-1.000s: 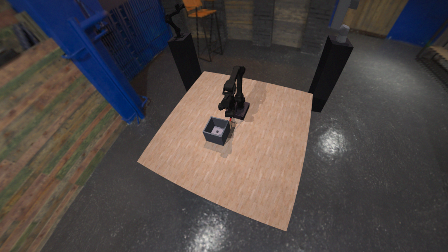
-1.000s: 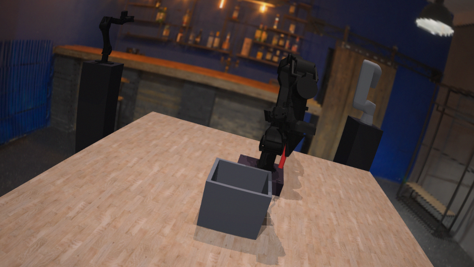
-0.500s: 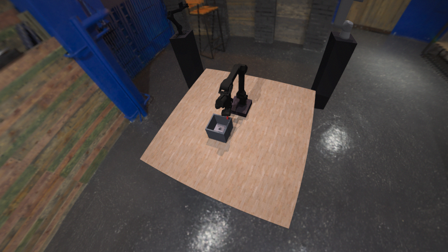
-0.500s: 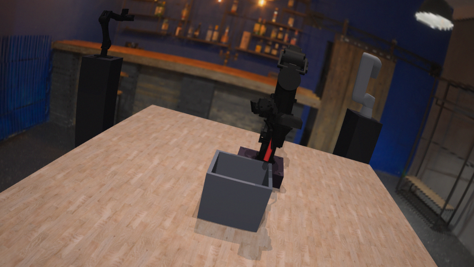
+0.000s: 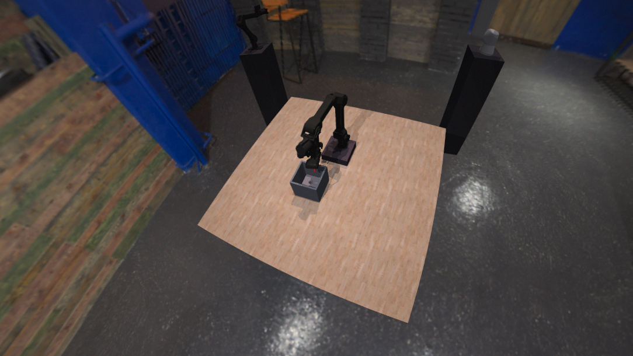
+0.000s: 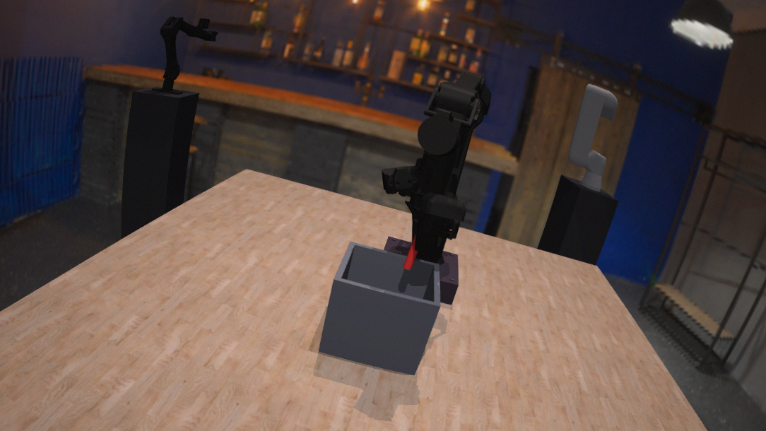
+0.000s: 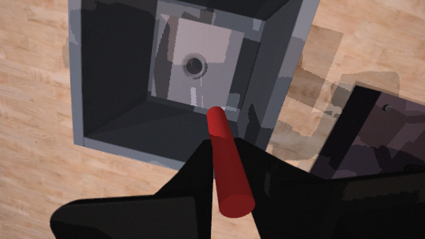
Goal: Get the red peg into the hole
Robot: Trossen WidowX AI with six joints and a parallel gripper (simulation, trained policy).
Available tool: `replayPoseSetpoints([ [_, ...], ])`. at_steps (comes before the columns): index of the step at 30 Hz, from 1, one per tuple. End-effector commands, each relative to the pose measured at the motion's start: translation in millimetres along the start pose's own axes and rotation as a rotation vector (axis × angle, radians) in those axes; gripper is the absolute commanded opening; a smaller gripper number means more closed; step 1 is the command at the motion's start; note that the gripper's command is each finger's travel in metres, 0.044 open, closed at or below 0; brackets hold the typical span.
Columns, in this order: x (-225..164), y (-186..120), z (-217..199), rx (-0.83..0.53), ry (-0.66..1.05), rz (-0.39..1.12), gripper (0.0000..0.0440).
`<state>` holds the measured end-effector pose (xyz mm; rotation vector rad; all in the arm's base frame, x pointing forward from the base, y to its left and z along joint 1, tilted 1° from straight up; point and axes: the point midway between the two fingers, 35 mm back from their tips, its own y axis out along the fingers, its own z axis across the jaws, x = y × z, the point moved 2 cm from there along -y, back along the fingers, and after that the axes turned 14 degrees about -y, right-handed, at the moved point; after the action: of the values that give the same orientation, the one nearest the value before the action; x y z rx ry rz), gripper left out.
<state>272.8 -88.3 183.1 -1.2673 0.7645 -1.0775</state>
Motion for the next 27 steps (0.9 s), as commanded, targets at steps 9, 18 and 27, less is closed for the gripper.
replayPoseSetpoints([
  [9,19,30,0,-0.020,-0.014,0.021,0.0000],
  [18,28,54,3,-0.015,-0.028,0.036,0.0000],
  [27,33,79,7,-0.015,-0.068,0.056,0.0000],
])
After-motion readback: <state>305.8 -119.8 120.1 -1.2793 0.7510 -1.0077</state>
